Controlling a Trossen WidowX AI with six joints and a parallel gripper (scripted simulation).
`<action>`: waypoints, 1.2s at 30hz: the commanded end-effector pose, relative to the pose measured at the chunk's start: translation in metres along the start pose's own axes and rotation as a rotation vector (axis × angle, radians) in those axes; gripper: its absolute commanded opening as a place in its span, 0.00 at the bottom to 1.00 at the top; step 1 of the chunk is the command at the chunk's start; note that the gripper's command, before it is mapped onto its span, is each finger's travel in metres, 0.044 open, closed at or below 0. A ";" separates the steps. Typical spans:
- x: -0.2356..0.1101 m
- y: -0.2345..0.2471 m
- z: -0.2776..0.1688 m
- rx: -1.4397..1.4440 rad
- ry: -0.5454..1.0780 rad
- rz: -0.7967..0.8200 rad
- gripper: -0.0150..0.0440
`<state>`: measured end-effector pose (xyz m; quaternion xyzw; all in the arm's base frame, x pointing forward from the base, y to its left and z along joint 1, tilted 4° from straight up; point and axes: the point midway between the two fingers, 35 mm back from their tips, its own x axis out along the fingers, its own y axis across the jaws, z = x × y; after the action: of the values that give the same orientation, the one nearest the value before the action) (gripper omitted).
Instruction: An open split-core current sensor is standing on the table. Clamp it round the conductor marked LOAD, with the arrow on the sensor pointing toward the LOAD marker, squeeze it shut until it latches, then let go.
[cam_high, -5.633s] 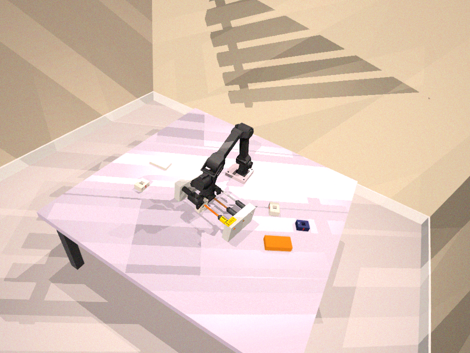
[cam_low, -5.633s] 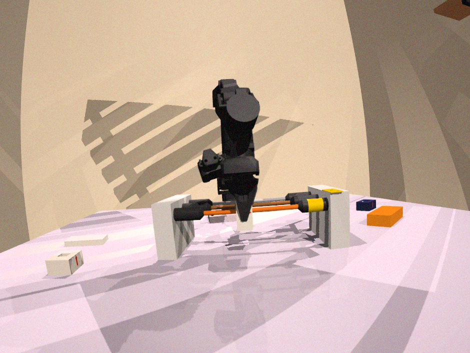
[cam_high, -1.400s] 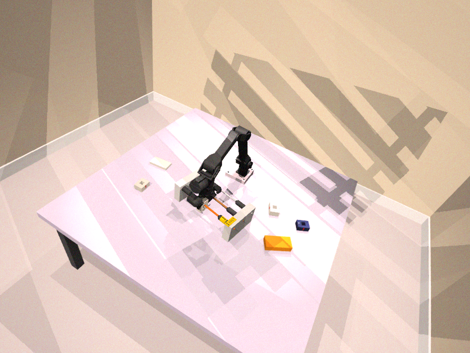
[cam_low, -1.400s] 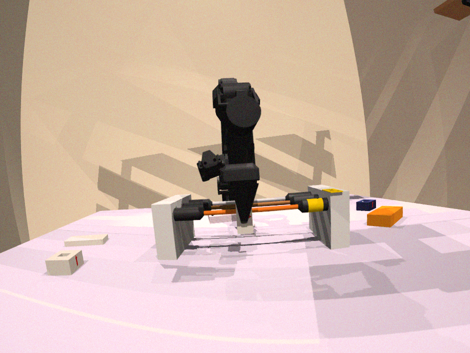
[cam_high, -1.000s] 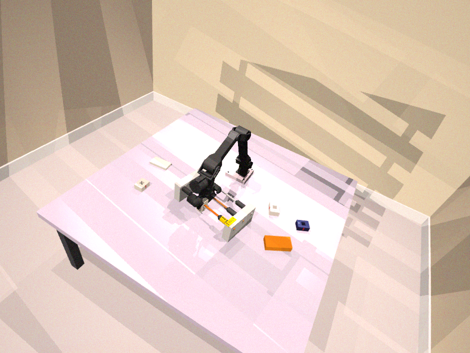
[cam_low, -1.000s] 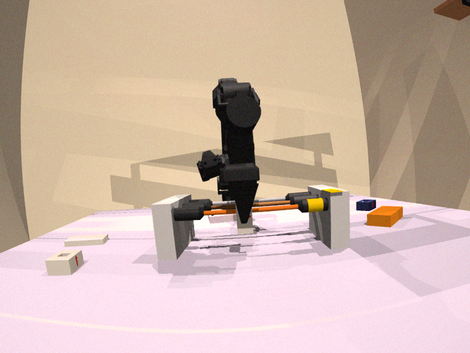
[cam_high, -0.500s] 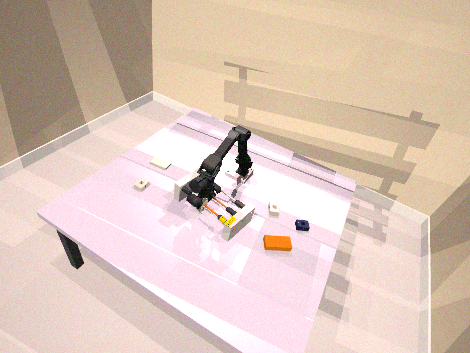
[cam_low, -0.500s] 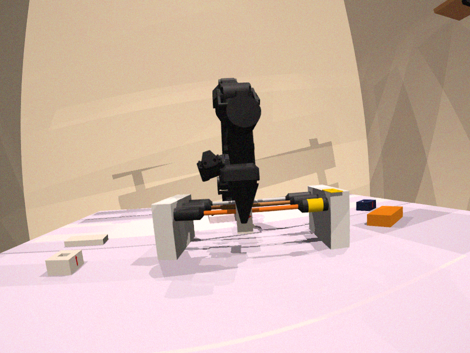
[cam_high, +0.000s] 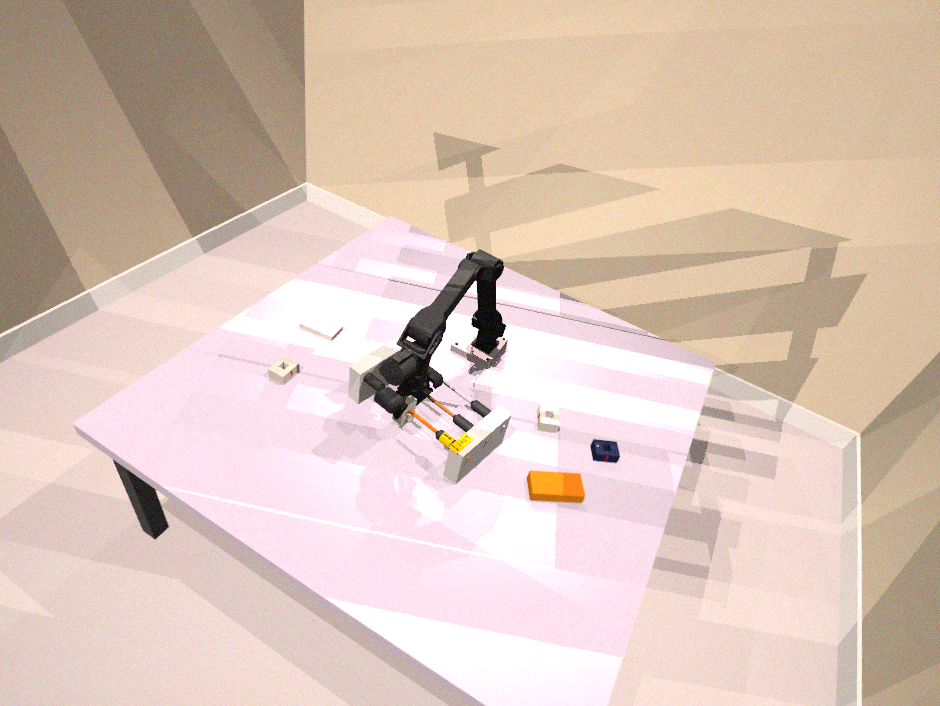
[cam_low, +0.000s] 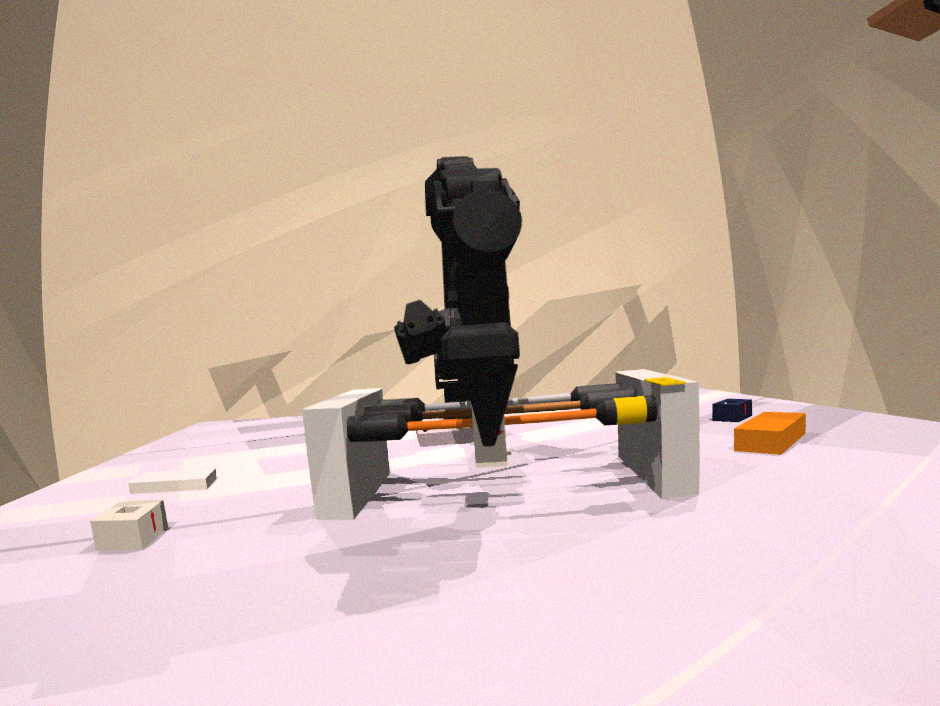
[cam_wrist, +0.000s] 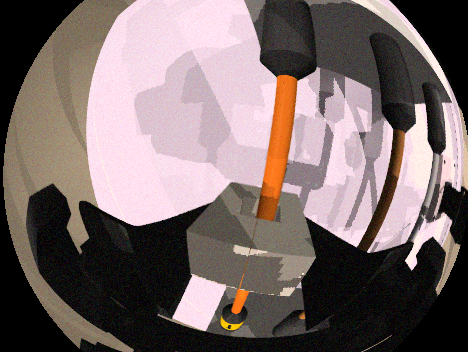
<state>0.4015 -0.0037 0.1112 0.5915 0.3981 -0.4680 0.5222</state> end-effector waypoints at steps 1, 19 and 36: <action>0.000 0.001 0.000 0.000 0.001 0.001 0.25; -0.001 -0.005 0.000 0.000 0.000 0.000 0.25; 0.000 -0.004 0.000 -0.001 0.001 0.002 0.69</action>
<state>0.3979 -0.0031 0.1097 0.5917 0.3980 -0.4670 0.5229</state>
